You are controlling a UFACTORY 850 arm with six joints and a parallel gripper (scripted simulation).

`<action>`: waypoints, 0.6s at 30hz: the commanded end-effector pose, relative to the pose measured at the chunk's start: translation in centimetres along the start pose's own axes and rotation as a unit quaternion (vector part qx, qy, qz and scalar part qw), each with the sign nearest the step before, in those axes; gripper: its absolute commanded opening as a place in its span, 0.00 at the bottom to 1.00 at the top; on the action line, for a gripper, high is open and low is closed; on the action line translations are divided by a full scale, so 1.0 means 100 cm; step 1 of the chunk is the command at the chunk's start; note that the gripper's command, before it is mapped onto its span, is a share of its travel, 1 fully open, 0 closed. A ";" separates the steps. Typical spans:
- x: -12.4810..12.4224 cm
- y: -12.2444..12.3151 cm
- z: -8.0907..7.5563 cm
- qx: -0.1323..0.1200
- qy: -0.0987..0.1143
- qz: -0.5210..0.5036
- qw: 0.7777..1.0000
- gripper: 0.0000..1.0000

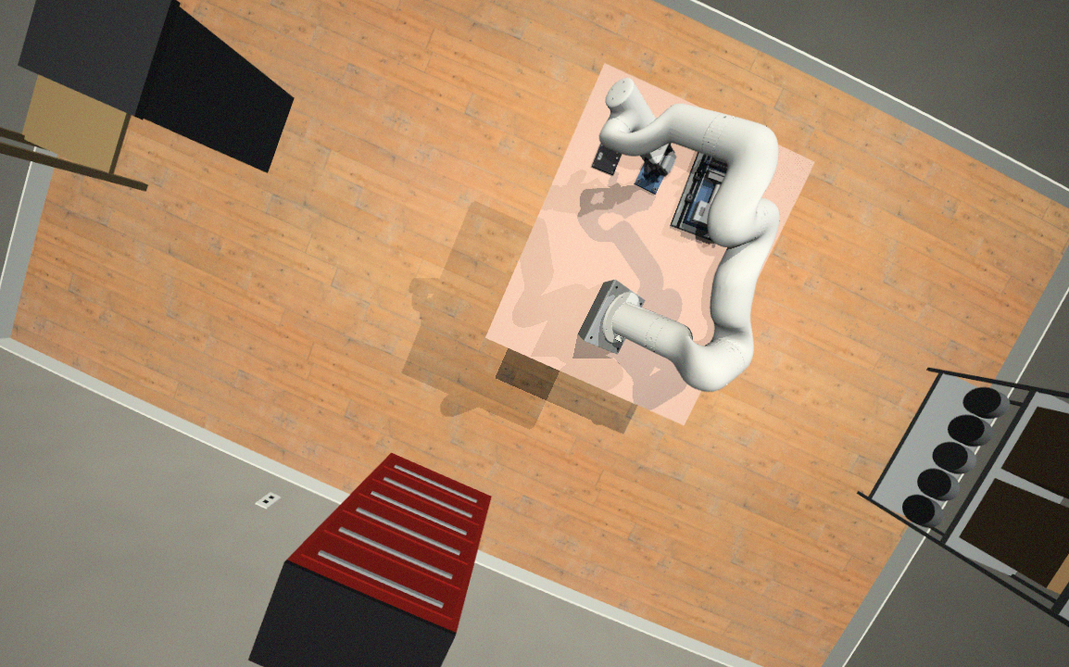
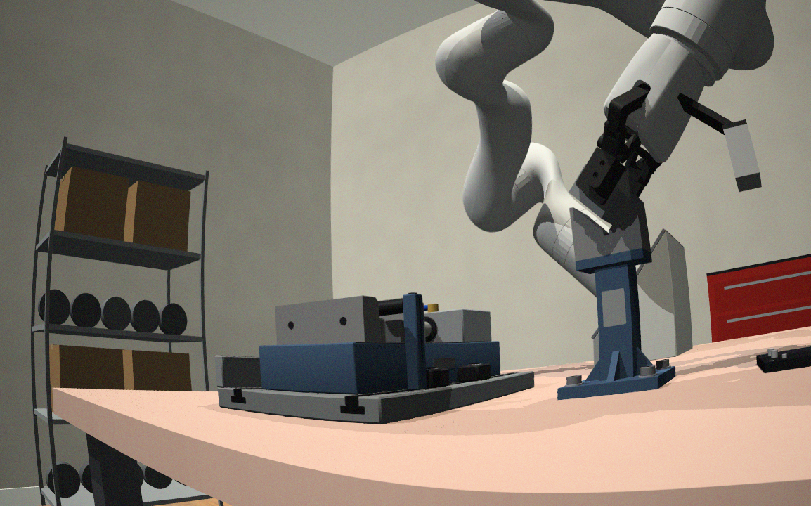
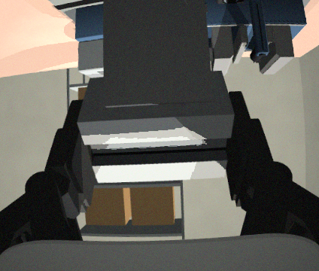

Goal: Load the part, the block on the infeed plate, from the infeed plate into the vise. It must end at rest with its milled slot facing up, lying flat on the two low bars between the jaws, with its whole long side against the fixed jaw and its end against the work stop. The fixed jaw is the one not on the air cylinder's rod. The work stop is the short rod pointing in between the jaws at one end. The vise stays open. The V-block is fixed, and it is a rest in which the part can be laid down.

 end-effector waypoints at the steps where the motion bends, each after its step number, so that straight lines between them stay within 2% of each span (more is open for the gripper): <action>1: 0.001 0.002 -0.002 0.000 0.000 0.001 1.000 0.00; 18: 0.001 0.009 -0.009 0.000 0.000 0.001 1.000 0.00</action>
Point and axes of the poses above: the point where the finger pads meet when closed, its own z axis out along the fingers, its own x axis across the jaws, y = z × x, the point moved 1 cm from there along -z, back along the fingers, and after that the axes turned 3 degrees about z, right-handed, at the moved point
